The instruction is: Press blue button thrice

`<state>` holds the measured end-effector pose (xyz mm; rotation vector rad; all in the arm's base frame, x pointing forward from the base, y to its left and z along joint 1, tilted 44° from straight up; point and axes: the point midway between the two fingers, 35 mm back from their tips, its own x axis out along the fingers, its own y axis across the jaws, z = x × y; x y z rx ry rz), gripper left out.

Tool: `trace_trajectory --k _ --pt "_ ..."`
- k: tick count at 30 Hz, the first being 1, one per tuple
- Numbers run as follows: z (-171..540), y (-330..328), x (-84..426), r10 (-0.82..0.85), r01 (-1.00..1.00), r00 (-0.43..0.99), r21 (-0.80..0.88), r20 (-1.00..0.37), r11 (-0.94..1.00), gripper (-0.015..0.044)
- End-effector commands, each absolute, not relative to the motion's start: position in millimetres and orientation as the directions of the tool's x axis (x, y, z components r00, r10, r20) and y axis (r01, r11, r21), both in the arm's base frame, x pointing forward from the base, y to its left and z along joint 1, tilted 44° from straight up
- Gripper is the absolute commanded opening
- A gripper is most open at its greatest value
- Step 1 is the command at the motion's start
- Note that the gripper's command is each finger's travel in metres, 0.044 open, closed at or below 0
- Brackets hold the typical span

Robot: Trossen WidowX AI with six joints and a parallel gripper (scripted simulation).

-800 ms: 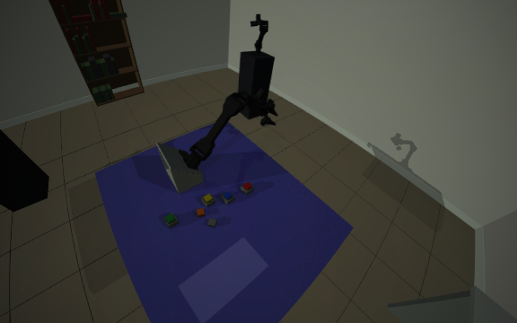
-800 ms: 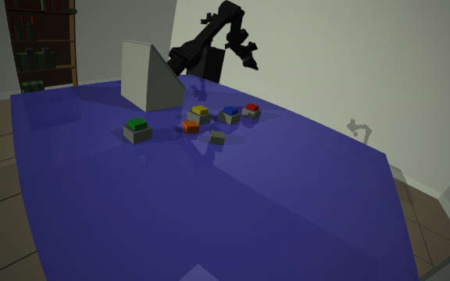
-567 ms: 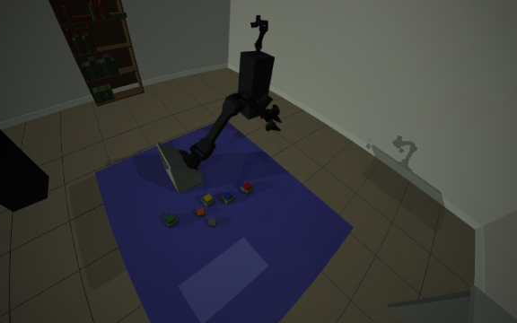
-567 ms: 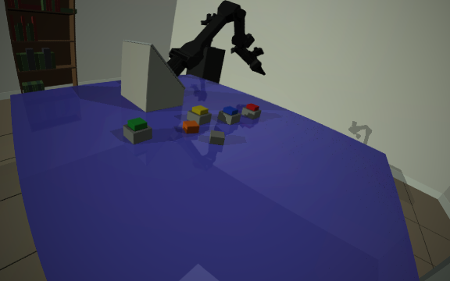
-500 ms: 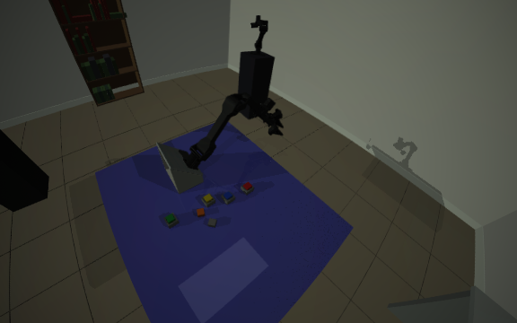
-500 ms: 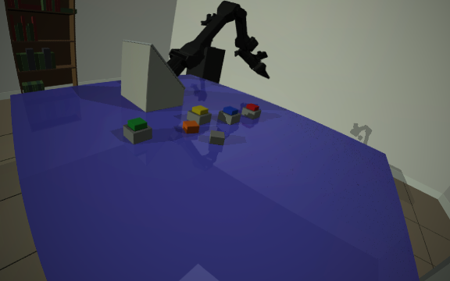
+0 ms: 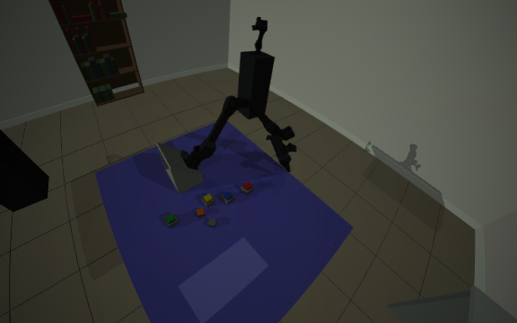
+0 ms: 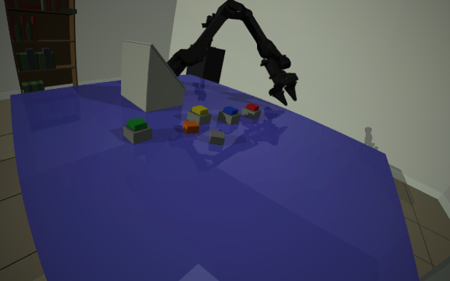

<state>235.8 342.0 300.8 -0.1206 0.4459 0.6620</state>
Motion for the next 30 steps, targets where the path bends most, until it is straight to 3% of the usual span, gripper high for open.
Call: trace_trajectory --k 1,8,15,23,30 --pt "249 305 270 0.467 -0.611 0.651 -0.048 -0.598 0.79 0.04" --pt "175 212 304 0.308 -0.598 0.469 -0.04 -0.828 0.8 0.04" --pt "124 122 294 0.283 -0.534 0.203 0.136 -0.937 0.835 0.04" --pt "101 51 253 0.464 -0.322 -0.024 0.447 -0.885 0.835 0.04" --pt "106 17 223 0.687 -0.089 -0.014 0.685 -0.727 0.723 0.04"
